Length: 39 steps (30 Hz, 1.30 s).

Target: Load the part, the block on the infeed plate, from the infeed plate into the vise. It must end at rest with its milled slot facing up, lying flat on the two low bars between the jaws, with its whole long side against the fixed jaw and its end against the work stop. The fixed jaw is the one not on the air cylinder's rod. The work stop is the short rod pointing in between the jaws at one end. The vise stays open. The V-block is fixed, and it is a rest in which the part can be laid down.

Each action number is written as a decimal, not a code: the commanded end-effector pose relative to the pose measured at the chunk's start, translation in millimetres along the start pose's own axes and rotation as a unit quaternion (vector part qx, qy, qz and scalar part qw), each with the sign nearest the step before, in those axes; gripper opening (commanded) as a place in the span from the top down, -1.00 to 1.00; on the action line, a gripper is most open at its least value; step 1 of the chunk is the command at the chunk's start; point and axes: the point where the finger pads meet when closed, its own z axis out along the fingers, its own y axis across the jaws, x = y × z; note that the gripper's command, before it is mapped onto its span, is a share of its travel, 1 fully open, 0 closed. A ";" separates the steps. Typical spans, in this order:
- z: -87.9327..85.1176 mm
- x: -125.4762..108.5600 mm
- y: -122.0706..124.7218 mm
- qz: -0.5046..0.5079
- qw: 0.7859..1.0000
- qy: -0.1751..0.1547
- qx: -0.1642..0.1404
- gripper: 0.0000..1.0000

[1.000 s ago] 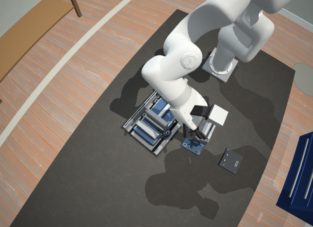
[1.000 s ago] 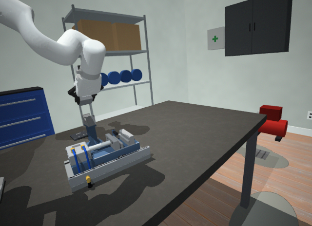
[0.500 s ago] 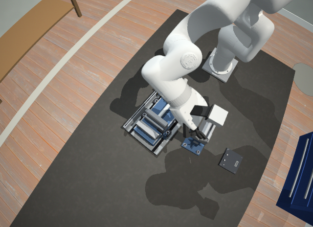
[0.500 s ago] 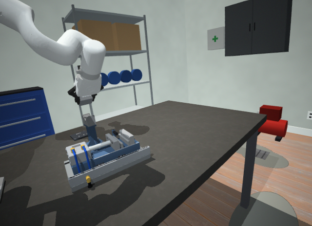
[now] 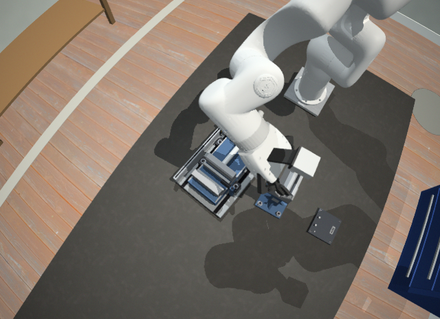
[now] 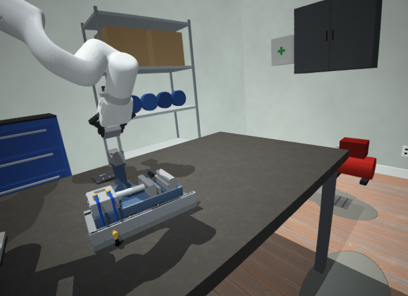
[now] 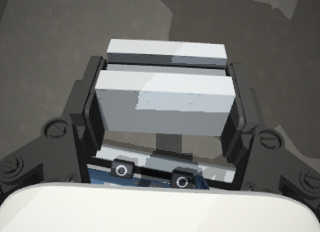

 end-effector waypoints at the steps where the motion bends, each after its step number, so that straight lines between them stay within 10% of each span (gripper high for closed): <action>1: 0.1 -0.3 0.9 -0.001 1.000 0.000 -0.001 1.00; 39: 19.7 -20.0 1.0 -0.001 1.000 0.000 -0.001 1.00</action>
